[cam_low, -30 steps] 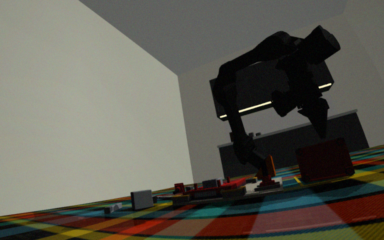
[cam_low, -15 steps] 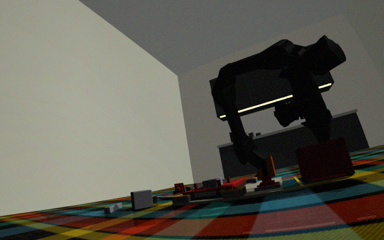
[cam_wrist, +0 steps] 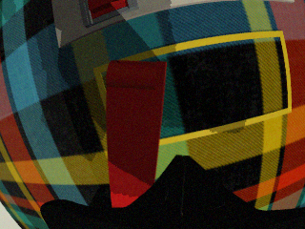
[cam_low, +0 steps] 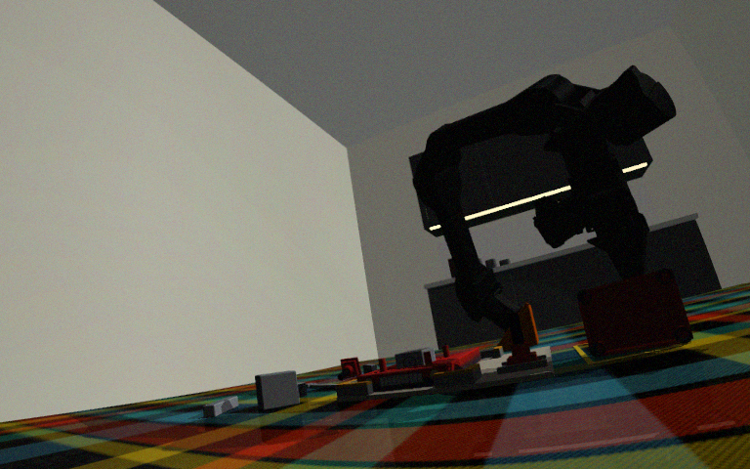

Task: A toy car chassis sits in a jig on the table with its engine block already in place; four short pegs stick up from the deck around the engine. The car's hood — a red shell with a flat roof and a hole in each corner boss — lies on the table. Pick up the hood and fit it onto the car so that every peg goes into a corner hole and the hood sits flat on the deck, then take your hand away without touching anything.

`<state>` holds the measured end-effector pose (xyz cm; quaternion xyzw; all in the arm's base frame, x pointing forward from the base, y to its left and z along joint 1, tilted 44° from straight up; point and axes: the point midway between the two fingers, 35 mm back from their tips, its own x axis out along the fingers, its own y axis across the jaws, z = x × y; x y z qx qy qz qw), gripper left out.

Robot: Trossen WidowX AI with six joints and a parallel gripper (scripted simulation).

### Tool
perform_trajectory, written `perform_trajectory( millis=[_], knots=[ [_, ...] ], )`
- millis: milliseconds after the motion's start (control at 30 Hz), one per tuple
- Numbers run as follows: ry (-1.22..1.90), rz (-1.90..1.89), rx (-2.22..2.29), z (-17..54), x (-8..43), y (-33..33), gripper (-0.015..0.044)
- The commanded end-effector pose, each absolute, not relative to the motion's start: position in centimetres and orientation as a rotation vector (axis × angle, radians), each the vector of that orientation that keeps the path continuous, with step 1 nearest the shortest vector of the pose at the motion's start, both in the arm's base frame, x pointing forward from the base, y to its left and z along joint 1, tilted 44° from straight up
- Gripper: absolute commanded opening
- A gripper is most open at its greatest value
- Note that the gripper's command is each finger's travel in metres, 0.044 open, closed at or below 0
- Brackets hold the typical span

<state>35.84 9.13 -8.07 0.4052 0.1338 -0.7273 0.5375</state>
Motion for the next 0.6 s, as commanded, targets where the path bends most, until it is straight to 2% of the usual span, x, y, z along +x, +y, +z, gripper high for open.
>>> perform_trajectory(
  millis=[0,567],
  knots=[
    [0.321,-1.725,0.960,-8.04,36.19,9.10,0.0000],
    [0.321,-1.725,0.960,-7.84,37.05,8.84,0.0000]
  ],
)
